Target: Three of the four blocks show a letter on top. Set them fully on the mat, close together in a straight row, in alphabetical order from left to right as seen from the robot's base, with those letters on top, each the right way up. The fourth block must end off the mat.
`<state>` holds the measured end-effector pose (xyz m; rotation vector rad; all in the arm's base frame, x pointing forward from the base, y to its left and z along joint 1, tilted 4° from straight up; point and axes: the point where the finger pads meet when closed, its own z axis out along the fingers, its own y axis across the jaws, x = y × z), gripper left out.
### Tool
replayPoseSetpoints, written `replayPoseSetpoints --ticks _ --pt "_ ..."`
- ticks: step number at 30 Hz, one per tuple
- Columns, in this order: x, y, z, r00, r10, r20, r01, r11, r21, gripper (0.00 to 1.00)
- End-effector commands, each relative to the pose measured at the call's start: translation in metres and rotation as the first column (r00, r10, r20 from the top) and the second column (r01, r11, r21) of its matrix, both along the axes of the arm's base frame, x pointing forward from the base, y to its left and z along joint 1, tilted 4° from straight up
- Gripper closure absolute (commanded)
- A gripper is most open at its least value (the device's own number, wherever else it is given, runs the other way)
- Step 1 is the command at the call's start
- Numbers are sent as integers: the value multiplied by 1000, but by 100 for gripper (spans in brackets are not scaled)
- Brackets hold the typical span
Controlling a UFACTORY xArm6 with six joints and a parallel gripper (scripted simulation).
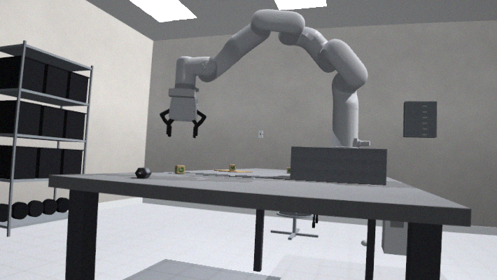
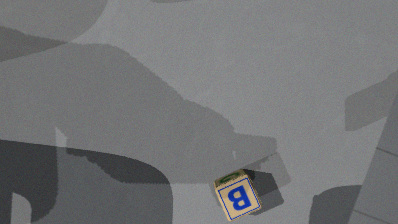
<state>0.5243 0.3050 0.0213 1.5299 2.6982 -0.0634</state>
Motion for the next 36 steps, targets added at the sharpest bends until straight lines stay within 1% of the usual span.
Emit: replayPoseSetpoints --ticks 1,7,14,16,17,20,26,31,33,36 --pt "2 1 -2 990 -138 17 138 990 0 0" --pt "2 0 -7 951 -308 26 308 951 6 0" --pt "2 0 -13 865 -501 35 501 865 16 0" --pt "2 0 -13 865 -501 35 501 865 16 0" --pt "2 0 -15 822 -568 38 568 823 20 0" --pt "2 0 -18 774 -632 41 632 775 24 0" --pt "2 -1 -23 645 -763 45 762 647 35 0" --pt "2 -1 -28 522 -851 48 850 524 44 0" --pt "2 -1 -28 522 -851 48 850 524 44 0" --pt "2 -1 -31 441 -896 48 895 443 49 0"
